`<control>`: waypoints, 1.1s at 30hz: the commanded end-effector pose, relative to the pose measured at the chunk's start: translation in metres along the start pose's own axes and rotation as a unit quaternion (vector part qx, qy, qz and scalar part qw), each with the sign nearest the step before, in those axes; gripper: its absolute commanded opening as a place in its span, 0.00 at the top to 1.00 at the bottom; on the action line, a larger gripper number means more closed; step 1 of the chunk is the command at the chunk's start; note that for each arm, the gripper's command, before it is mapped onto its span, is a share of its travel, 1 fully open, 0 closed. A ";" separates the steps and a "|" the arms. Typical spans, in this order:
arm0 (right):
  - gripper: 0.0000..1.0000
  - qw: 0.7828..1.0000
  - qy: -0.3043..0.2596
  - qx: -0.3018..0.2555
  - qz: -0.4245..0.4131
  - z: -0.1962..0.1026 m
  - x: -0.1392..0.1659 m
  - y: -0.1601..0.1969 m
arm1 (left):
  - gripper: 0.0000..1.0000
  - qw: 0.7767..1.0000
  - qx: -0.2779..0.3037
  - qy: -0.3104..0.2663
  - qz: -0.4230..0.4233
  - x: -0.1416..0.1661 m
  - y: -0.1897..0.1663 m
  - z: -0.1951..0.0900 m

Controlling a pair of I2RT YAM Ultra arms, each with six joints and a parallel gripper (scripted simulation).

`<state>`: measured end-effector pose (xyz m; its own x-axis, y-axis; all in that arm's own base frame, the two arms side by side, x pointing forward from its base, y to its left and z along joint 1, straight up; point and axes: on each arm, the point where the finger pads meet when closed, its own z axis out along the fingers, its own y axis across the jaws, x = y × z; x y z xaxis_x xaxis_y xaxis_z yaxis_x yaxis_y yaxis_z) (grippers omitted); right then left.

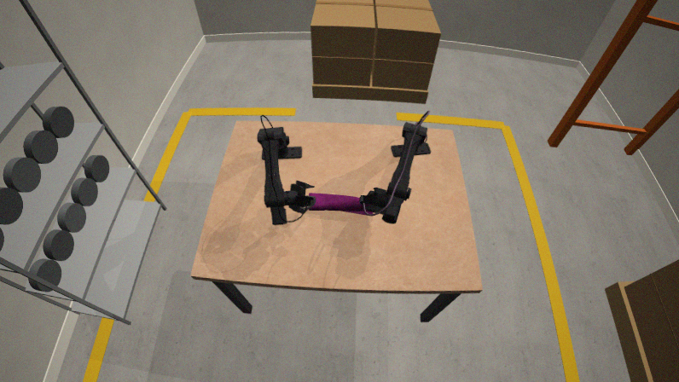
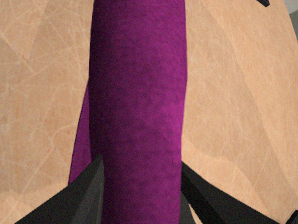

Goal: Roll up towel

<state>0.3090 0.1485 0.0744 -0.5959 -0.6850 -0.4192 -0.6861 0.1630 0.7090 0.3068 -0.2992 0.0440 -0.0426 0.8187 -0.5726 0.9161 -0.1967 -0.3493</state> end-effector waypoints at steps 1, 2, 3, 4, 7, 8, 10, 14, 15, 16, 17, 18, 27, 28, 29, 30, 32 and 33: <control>0.15 1.000 0.009 -0.015 -0.022 -0.011 -0.010 0.005 | 0.62 0.995 0.085 0.005 -0.044 -0.001 -0.019 -0.004; 0.15 1.000 0.009 -0.015 -0.022 -0.011 -0.010 0.005 | 0.62 0.994 0.095 0.006 -0.052 -0.001 -0.019 -0.004; 0.15 1.000 0.009 -0.015 -0.022 -0.011 -0.010 0.005 | 0.62 0.993 0.104 0.007 -0.060 -0.001 -0.019 -0.005; 0.15 1.000 0.009 -0.015 -0.022 -0.011 -0.010 0.005 | 0.62 0.991 0.113 0.007 -0.067 -0.002 -0.019 -0.005; 0.15 1.000 0.009 -0.015 -0.022 -0.011 -0.010 0.005 | 0.62 0.987 0.137 0.009 -0.087 -0.002 -0.019 -0.005; 0.15 1.000 0.009 -0.015 -0.022 -0.011 -0.010 0.005 | 0.62 0.985 0.144 0.010 -0.093 -0.002 -0.020 -0.005; 0.15 1.000 0.009 -0.015 -0.022 -0.011 -0.010 0.005 | 0.62 0.984 0.151 0.010 -0.098 -0.002 -0.019 -0.005; 0.15 1.000 0.009 -0.015 -0.022 -0.011 -0.010 0.005 | 0.62 0.984 0.151 0.010 -0.098 0.002 -0.017 -0.001; 0.15 1.000 0.009 -0.015 -0.022 -0.011 -0.010 0.005 | 0.62 0.984 0.151 0.010 -0.098 0.002 -0.017 -0.001; 0.15 1.000 0.009 -0.015 -0.022 -0.011 -0.010 0.005 | 0.62 0.984 0.151 0.010 -0.098 0.002 -0.017 -0.001; 0.15 1.000 0.009 -0.015 -0.022 -0.011 -0.010 0.005 | 0.62 0.984 0.151 0.010 -0.098 0.003 -0.017 0.001; 0.15 1.000 0.009 -0.015 -0.022 -0.011 -0.010 0.005 | 0.62 0.984 0.151 0.010 -0.098 0.004 -0.016 0.002; 0.15 1.000 0.009 -0.015 -0.022 -0.011 -0.010 0.005 | 0.40 0.984 0.151 0.010 -0.098 0.001 -0.018 -0.001; 0.15 1.000 0.009 -0.015 -0.022 -0.011 -0.010 0.005 | 0.37 0.984 0.151 0.010 -0.098 0.001 -0.018 -0.002; 0.15 1.000 0.009 -0.015 -0.022 -0.011 -0.010 0.005 | 0.34 0.984 0.151 0.010 -0.098 0.000 -0.018 -0.003; 0.15 1.000 0.009 -0.015 -0.022 -0.011 -0.010 0.005 | 0.31 0.984 0.151 0.010 -0.098 -0.001 -0.019 -0.004; 0.15 1.000 0.009 -0.015 -0.022 -0.011 -0.010 0.005 | 0.27 0.984 0.151 0.010 -0.098 -0.001 -0.019 -0.004; 0.15 1.000 0.009 -0.015 -0.022 -0.011 -0.010 0.005 | 0.27 0.984 0.151 0.010 -0.098 -0.001 -0.019 -0.004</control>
<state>0.3090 0.1485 0.0744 -0.5959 -0.6850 -0.4191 -0.6861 0.1630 0.7090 0.2873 -0.2930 0.0401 -0.2209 0.8611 -0.4579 0.7622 -0.1405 -0.6319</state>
